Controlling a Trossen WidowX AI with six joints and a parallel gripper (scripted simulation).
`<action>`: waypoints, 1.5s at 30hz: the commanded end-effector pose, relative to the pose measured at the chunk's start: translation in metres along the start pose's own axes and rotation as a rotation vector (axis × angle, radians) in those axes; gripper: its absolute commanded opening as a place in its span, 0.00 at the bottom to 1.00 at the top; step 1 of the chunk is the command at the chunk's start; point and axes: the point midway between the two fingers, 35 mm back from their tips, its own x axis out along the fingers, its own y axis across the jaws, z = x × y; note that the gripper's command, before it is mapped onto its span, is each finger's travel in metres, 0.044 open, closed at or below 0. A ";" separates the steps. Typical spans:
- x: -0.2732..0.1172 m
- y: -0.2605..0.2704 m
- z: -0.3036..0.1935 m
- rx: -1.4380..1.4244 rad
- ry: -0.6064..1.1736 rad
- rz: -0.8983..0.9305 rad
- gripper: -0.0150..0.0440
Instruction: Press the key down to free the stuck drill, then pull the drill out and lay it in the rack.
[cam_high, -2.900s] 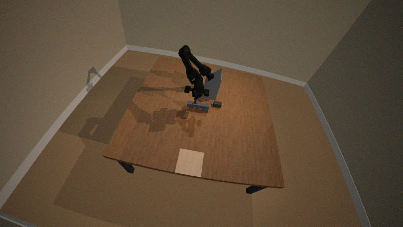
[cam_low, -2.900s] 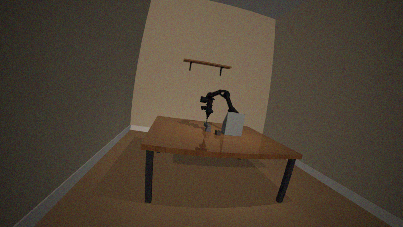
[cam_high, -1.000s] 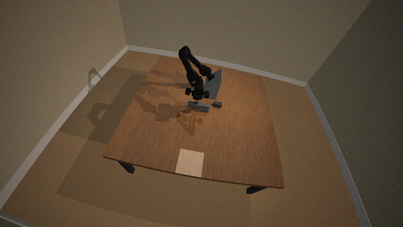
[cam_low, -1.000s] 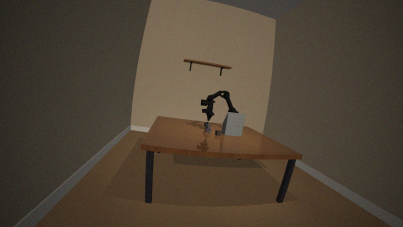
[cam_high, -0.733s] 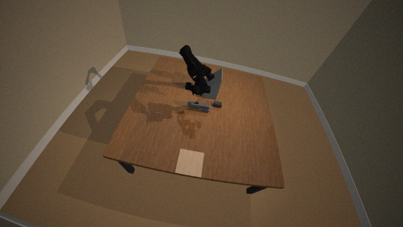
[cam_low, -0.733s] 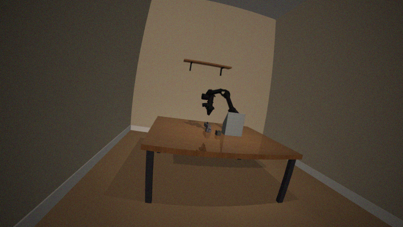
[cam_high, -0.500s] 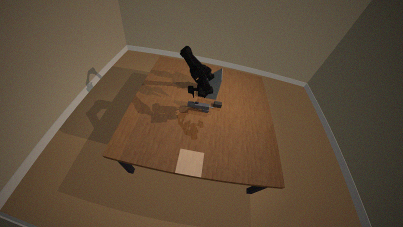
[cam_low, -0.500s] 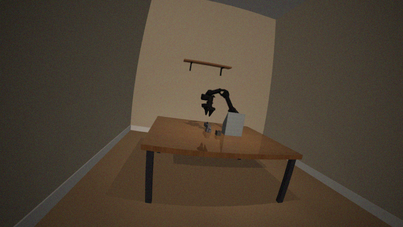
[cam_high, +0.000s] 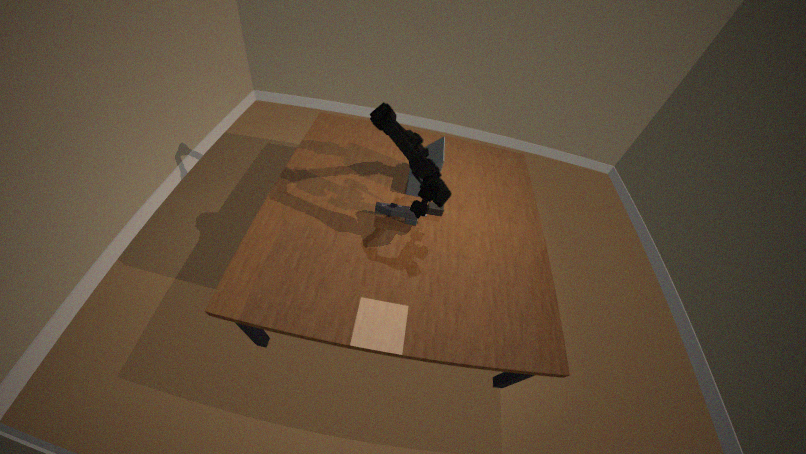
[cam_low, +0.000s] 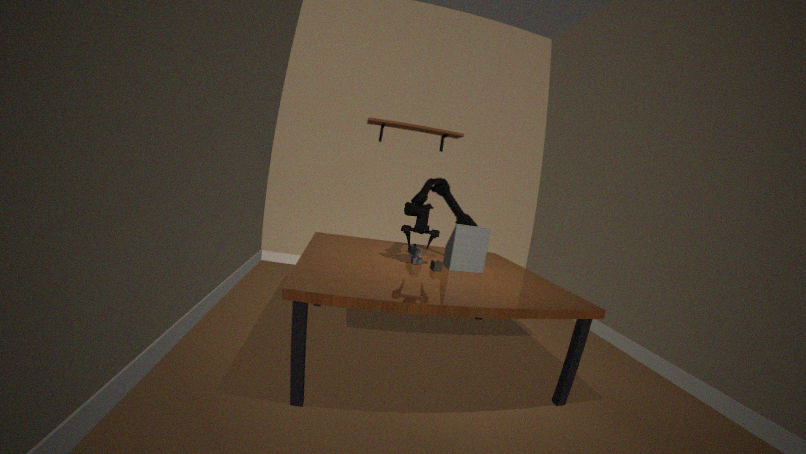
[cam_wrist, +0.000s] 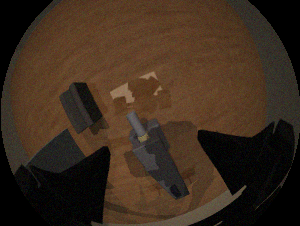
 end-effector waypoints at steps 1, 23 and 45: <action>0.020 0.022 0.027 -0.322 -0.002 0.007 1.00; 0.027 0.021 0.026 -0.323 -0.003 0.007 1.00; 0.062 0.018 0.016 -0.323 -0.002 0.007 1.00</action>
